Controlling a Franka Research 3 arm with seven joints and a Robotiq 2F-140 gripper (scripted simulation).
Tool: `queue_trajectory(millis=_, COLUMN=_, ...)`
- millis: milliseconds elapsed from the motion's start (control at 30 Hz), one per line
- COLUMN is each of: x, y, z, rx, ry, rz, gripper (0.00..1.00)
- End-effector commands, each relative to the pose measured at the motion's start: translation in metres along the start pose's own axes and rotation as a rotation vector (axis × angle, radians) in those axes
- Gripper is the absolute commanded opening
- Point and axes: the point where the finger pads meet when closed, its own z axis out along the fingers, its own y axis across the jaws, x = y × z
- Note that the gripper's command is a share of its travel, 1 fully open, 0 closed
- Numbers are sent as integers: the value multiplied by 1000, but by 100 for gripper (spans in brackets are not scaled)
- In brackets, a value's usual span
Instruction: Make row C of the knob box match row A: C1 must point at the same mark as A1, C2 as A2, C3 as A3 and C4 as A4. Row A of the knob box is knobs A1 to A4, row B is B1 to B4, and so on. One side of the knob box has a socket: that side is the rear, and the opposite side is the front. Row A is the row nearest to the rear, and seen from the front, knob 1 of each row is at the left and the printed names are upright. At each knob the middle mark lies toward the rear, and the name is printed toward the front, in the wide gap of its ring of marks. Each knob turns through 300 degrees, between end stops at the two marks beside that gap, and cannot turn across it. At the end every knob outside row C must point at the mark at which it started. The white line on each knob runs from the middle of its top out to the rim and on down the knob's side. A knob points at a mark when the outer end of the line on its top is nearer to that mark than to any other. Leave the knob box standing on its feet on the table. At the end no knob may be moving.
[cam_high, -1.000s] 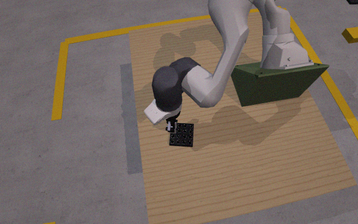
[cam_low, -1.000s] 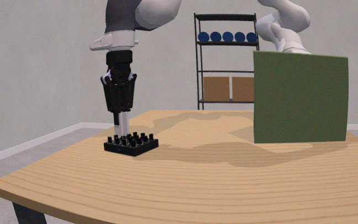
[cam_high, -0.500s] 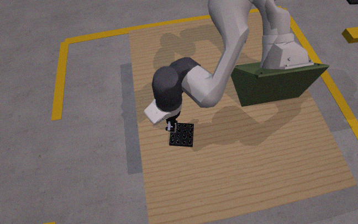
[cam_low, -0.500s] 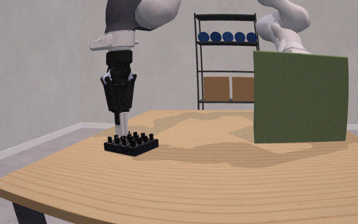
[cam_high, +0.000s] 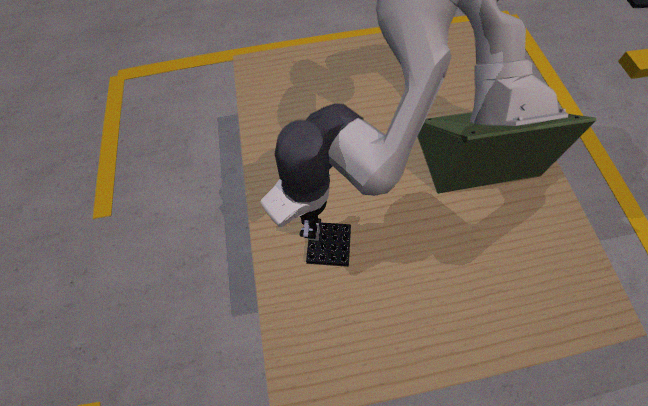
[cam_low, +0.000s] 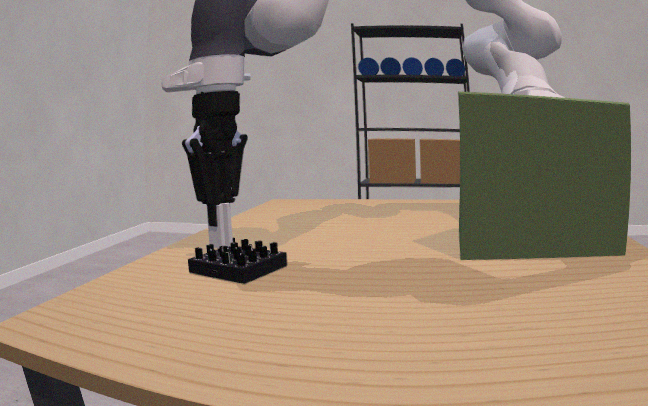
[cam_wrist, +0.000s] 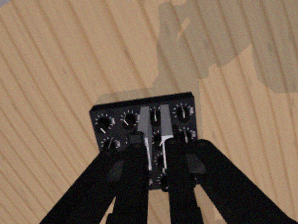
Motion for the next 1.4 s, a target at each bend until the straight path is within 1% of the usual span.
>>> queue_trajectory(millis=0, x=0, y=-1, z=1, rx=3, ry=1, rz=-1, gripper=5)
queue_trajectory(millis=733, x=0, y=-1, z=1, rx=3, ry=1, rz=-33, gripper=5)
queue_trajectory(millis=967, x=0, y=-1, z=1, rx=3, ry=1, rz=-91, gripper=5)
queue_trajectory(millis=1367, x=0, y=-1, z=1, rx=3, ry=1, rz=-235, gripper=5)
